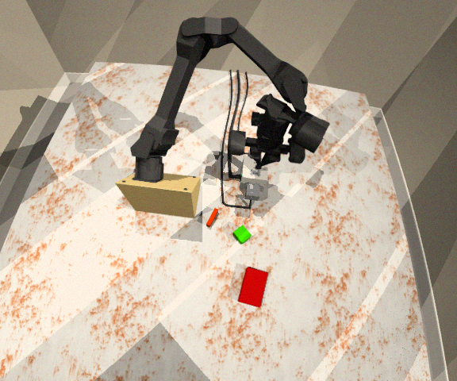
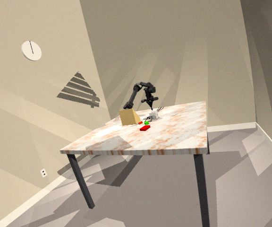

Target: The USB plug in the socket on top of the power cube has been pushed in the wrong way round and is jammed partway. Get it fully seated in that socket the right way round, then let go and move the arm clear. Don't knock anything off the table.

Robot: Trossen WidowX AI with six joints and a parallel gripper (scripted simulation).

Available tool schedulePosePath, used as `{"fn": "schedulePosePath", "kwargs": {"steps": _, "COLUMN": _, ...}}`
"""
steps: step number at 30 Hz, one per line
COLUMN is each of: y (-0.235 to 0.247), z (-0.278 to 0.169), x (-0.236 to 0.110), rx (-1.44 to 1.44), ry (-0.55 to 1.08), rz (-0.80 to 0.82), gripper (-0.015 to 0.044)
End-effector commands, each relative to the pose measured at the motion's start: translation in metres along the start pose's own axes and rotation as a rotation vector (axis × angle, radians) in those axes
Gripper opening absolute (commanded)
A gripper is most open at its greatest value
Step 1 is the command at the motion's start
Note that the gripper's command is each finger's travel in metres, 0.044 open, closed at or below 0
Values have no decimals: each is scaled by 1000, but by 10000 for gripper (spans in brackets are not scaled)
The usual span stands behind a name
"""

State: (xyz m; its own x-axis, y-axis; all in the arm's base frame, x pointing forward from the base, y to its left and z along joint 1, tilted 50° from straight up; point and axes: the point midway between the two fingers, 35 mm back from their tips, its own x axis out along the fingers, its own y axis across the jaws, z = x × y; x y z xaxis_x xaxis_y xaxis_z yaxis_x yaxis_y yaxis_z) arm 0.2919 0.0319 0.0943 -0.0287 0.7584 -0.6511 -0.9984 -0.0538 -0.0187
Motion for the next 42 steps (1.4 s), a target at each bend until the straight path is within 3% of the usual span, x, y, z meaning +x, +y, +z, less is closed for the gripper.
{"fn": "schedulePosePath", "kwargs": {"steps": 1, "y": 0, "z": 0, "x": -1, "rx": 2, "ry": 4, "rz": 2, "gripper": 0}}
{"fn": "schedulePosePath", "kwargs": {"steps": 42, "y": 0, "z": 0, "x": 1, "rx": 1034, "ry": 0, "rz": 0, "gripper": 0}}
